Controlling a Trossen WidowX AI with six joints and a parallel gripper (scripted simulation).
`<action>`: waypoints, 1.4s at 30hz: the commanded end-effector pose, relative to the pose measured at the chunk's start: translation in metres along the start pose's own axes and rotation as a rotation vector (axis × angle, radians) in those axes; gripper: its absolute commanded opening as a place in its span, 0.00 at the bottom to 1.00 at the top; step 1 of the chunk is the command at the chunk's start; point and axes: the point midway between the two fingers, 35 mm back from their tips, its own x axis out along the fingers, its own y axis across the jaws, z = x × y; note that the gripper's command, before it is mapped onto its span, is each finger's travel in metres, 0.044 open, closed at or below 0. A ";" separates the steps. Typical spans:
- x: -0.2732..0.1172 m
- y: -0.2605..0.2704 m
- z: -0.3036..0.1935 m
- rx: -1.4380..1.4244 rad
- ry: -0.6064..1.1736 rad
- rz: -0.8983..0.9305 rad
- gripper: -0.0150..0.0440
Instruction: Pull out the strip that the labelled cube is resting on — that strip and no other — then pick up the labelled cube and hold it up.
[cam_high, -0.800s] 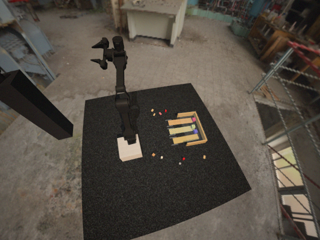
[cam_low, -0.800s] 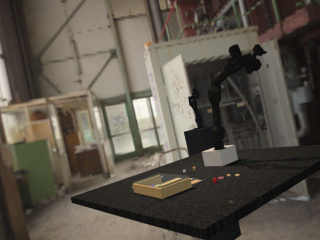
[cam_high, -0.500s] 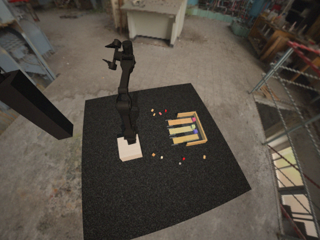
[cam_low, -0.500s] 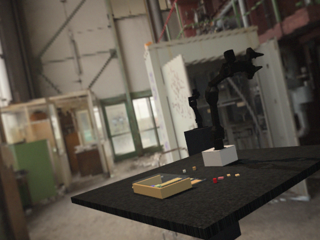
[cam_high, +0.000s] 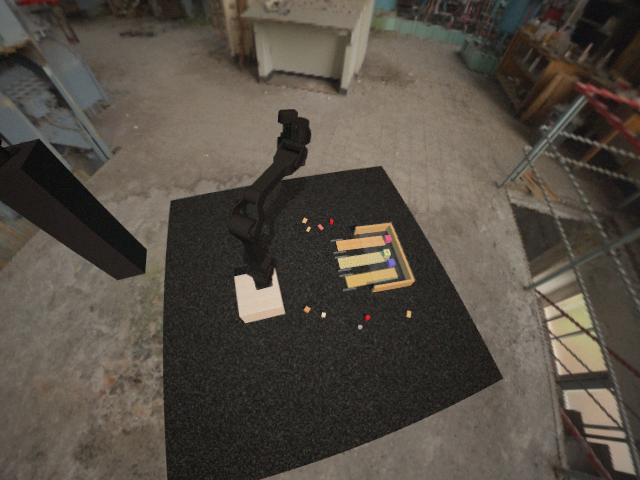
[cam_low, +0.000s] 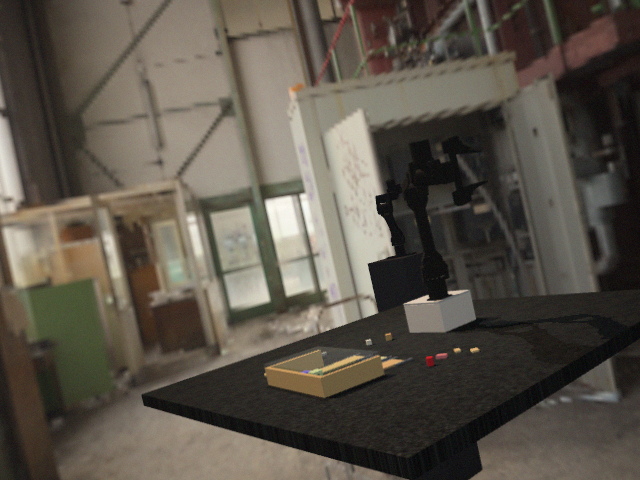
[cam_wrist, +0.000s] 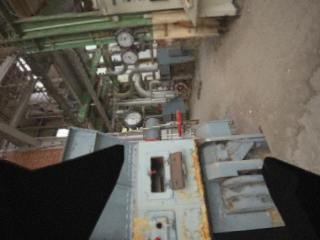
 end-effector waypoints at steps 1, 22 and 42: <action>-0.029 -0.023 0.038 -0.134 -0.182 -0.036 0.93; -0.306 -0.235 0.133 -0.736 -0.951 -1.053 0.93; -0.363 -0.292 0.123 -0.648 -0.856 -1.396 0.75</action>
